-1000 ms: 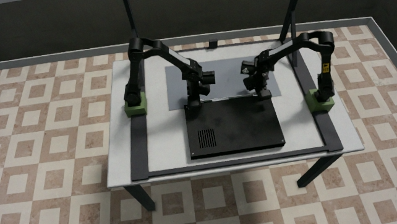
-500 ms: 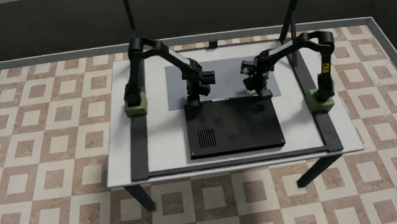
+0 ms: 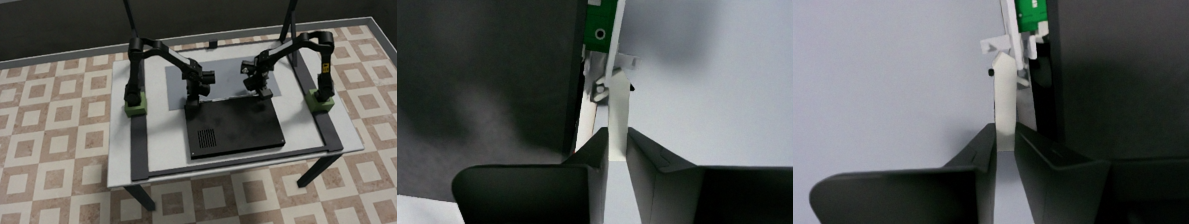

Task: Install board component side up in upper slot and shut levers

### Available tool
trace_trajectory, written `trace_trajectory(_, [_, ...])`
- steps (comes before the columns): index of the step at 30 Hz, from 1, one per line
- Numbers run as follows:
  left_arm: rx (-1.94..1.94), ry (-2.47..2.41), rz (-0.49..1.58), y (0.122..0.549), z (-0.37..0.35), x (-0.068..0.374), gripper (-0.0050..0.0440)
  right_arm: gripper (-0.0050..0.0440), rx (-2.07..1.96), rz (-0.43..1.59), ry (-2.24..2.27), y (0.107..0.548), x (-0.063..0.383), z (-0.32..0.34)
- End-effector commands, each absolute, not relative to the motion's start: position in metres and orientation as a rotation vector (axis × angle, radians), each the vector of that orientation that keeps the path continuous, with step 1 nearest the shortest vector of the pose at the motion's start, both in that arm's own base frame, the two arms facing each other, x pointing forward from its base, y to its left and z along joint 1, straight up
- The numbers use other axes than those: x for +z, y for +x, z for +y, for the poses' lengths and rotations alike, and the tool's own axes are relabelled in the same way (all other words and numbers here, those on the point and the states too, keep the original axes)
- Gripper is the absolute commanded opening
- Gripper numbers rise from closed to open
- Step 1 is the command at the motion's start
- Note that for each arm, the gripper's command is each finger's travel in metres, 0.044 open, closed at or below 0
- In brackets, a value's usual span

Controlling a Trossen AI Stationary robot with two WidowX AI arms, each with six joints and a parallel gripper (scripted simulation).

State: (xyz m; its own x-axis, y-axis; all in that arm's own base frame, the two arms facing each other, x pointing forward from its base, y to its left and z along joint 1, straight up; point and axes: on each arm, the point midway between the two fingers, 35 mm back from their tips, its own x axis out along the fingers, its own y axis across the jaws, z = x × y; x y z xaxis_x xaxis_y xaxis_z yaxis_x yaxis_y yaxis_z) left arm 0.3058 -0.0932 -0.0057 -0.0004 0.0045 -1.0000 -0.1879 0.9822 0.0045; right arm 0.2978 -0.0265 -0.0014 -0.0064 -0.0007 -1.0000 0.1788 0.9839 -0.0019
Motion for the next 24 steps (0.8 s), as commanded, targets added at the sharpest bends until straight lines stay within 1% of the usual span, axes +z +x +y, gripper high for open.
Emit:
trace_trajectory(1, [0.152,-0.166,1.542,0.3119,-0.0986,0.0029,0.0008,0.0009,-0.161,1.548,0.153,0.3026,0.0067,-0.0273])
trace_trajectory(14, [0.15,-0.164,1.542,0.3124,-0.099,0.0027,0.0008,0.0009,-0.16,1.547,0.152,0.303,0.0069,-0.027])
trace_trajectory(24, [0.29,-0.299,1.529,0.3142,-0.102,0.0016,0.0008,0.0009,-0.296,1.541,0.287,0.3049,0.0047,-0.0221])
